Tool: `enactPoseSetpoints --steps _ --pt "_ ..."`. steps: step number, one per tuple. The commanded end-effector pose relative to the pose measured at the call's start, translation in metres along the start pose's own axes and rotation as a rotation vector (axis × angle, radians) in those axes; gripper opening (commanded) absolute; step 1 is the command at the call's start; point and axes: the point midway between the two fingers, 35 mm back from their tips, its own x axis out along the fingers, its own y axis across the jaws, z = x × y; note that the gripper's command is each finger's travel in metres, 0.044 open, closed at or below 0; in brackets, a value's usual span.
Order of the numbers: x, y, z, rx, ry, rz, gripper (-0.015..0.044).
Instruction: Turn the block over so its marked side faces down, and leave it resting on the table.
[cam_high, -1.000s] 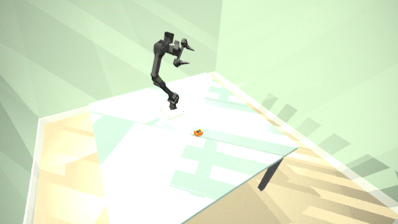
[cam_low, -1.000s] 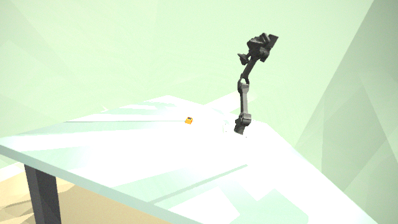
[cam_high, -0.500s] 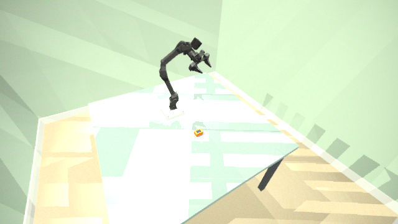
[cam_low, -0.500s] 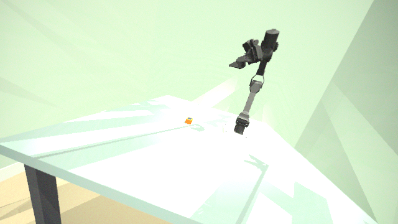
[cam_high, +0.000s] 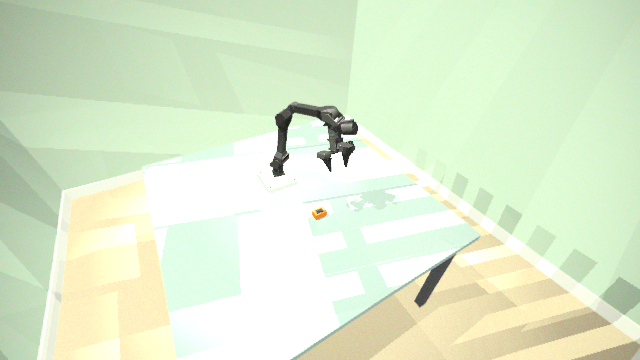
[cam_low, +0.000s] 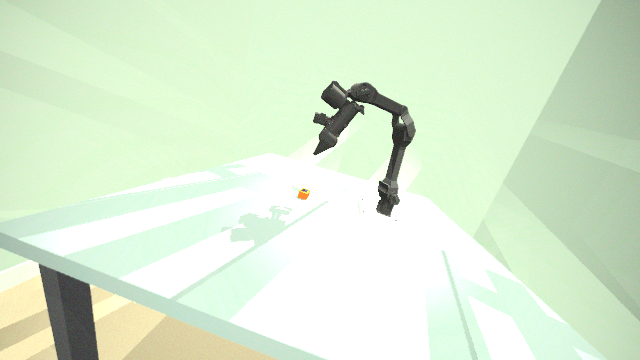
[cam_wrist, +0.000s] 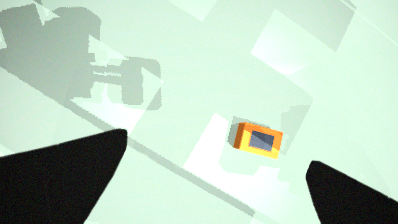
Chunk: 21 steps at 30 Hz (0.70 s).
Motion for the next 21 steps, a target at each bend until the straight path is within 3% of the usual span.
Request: enactPoseSetpoints --steps 1,8,15,21 --pt "0.060 -0.032 -0.006 0.007 0.171 -0.006 0.0440" --pt "0.138 -0.092 -0.028 0.102 0.408 0.086 0.0440" --pt "0.146 -0.097 -0.031 0.115 0.427 0.099 0.0440" --pt "0.175 -0.094 -0.048 0.115 0.427 0.099 0.0440"
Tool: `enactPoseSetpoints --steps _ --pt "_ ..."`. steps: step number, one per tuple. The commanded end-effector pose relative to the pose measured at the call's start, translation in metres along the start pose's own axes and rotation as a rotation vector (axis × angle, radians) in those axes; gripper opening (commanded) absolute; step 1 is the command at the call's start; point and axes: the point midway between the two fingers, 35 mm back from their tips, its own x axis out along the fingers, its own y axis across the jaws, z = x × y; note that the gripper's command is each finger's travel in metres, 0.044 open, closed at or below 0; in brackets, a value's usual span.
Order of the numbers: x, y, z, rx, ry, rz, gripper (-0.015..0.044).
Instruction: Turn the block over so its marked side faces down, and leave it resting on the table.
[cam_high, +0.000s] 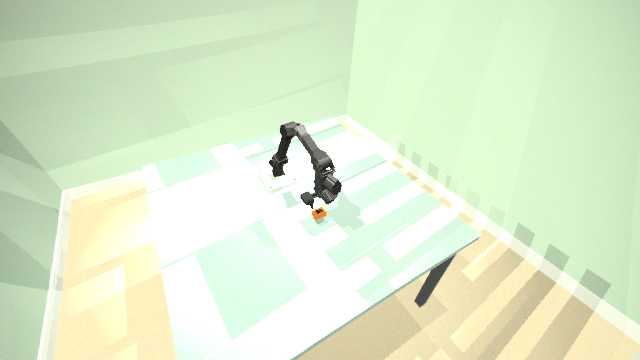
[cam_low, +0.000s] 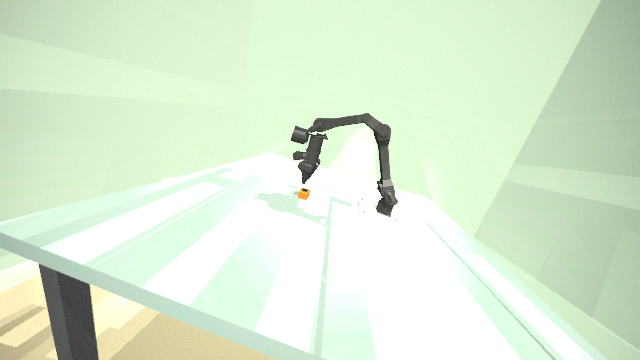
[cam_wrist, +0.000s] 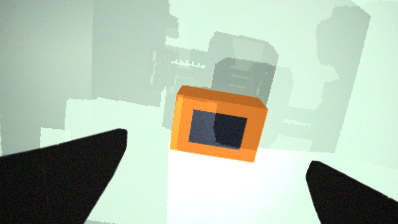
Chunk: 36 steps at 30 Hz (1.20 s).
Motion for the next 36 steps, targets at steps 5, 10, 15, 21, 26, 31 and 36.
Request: enactPoseSetpoints --steps 5,10,15,21,26,31,36 --pt "0.024 -0.001 -0.005 -0.002 0.017 0.003 0.0440" --pt "0.029 -0.001 -0.005 -0.002 0.017 0.003 0.0440" --pt "0.034 -0.001 -0.005 -0.002 0.017 0.003 0.0440" --pt "0.044 -0.001 -0.005 -0.002 0.017 0.003 0.0440" --pt "0.052 -0.001 -0.005 -0.002 0.017 0.003 0.0440" --pt "0.060 -0.001 -0.006 -0.002 0.017 0.003 0.0440" --pt "0.061 -0.001 -0.006 -0.002 0.017 0.003 0.0414"
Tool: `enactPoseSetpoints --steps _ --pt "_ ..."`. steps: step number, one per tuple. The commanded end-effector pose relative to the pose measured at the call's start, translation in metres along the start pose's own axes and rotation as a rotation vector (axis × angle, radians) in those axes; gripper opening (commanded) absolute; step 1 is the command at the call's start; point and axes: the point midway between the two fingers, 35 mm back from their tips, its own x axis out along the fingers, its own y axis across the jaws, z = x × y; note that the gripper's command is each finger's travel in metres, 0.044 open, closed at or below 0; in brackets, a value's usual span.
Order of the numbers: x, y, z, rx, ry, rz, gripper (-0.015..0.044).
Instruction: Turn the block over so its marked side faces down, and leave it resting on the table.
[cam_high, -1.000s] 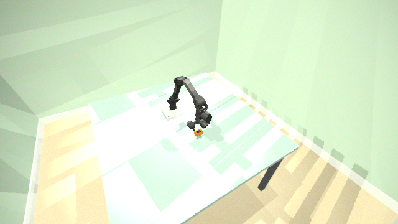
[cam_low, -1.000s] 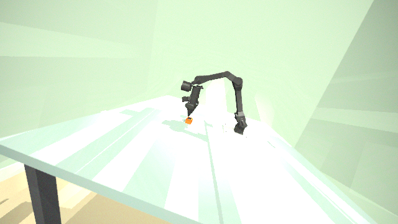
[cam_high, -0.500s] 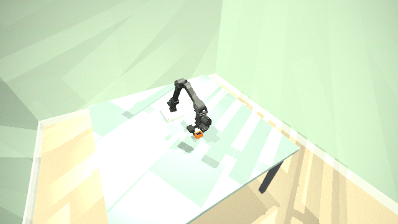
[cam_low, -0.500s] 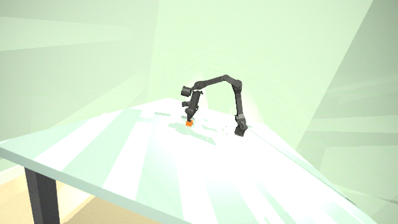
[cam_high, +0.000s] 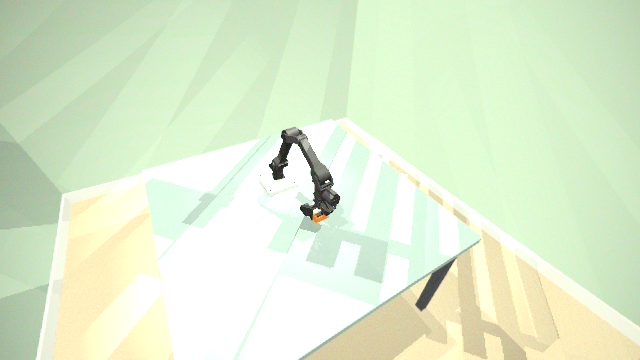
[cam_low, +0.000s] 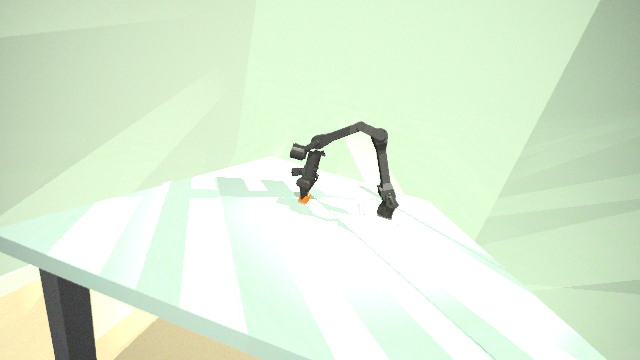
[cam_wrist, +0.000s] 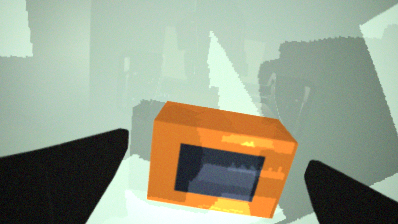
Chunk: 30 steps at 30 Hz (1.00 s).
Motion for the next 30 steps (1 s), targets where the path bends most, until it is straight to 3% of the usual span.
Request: enactPoseSetpoints --steps 1,5,26,30 --pt "0.006 0.000 -0.003 -0.001 0.015 0.003 0.0387" --pt "0.006 0.000 -0.003 -0.001 0.015 0.003 0.0282" --pt "0.006 0.000 -0.003 -0.001 0.015 0.003 0.0142" --pt "-0.009 0.000 -0.002 -0.001 0.015 0.003 0.0037"
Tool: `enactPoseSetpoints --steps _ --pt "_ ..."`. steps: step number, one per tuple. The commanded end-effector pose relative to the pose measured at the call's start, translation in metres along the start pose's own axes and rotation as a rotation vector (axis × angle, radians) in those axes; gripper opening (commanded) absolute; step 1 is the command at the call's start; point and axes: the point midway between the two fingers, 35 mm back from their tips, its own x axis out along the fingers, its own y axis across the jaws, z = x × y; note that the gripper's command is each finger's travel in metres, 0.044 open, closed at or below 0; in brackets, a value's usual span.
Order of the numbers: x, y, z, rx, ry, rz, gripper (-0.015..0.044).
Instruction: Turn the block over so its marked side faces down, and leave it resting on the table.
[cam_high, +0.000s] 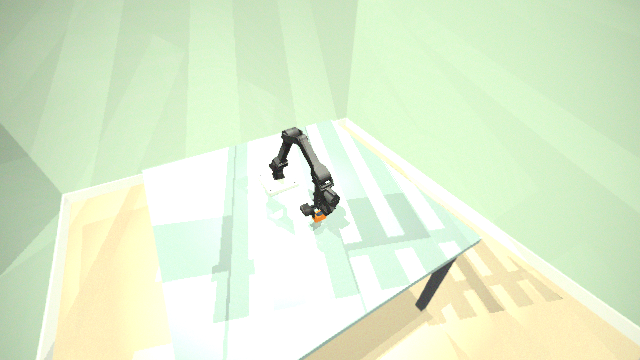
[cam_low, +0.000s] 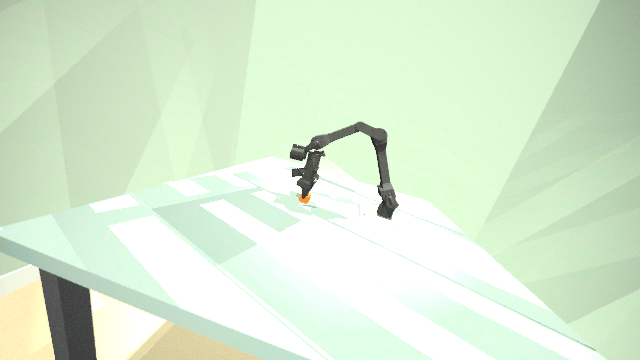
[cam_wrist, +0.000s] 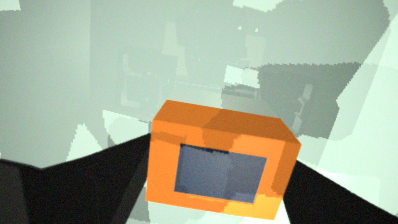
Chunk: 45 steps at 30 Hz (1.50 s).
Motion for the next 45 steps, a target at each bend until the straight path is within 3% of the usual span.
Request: enactPoseSetpoints --steps 1,10,45 --pt "-0.0169 0.0005 0.0009 -0.002 -0.004 0.004 0.0011" --pt "-0.0251 0.0005 0.0009 -0.002 -0.013 0.003 0.0000" --pt "-0.0172 0.0007 -0.0038 -0.002 -0.533 0.003 0.0000"
